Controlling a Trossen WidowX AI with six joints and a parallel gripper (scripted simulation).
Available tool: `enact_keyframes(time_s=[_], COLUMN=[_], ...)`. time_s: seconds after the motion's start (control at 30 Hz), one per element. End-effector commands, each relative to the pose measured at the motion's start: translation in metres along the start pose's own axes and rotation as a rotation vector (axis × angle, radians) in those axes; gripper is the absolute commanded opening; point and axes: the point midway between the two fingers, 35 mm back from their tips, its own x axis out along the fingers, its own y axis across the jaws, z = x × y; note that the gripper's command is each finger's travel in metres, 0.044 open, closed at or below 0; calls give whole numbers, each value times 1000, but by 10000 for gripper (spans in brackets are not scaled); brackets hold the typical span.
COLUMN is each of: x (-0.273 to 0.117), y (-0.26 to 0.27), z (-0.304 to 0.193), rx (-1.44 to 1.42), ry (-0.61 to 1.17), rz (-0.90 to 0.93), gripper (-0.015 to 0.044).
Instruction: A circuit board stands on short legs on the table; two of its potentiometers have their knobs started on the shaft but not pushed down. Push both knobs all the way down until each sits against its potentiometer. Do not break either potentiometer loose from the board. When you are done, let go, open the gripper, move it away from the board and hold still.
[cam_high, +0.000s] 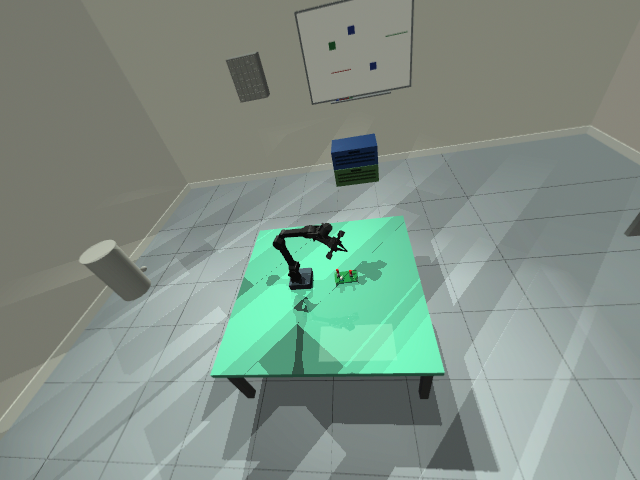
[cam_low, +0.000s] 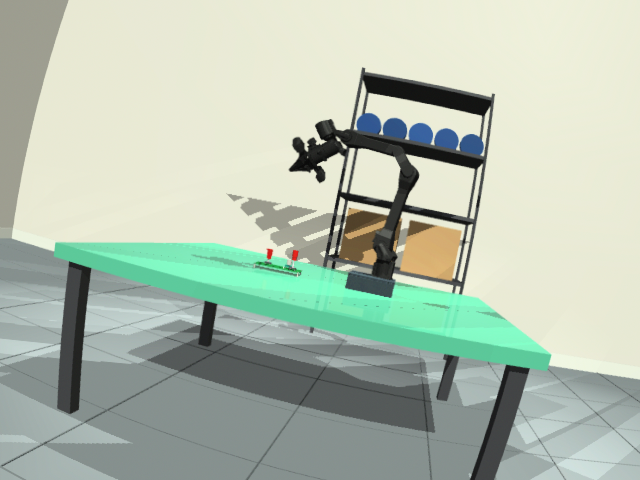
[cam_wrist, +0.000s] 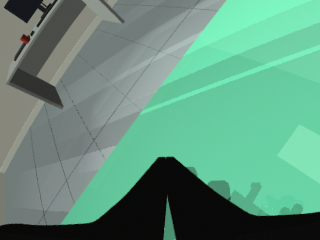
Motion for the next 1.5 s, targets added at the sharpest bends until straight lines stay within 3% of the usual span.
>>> enact_keyframes(time_s=[0.0,0.4,0.8,1.47], x=[20,52,47,60], y=[-11,-52,-99,-115], z=[-33,-134,-219,-238], rx=[23,67,71,70], ry=[115,422,655,666], rz=[-69,-333,-656,-675], gripper=[0,0,0,0])
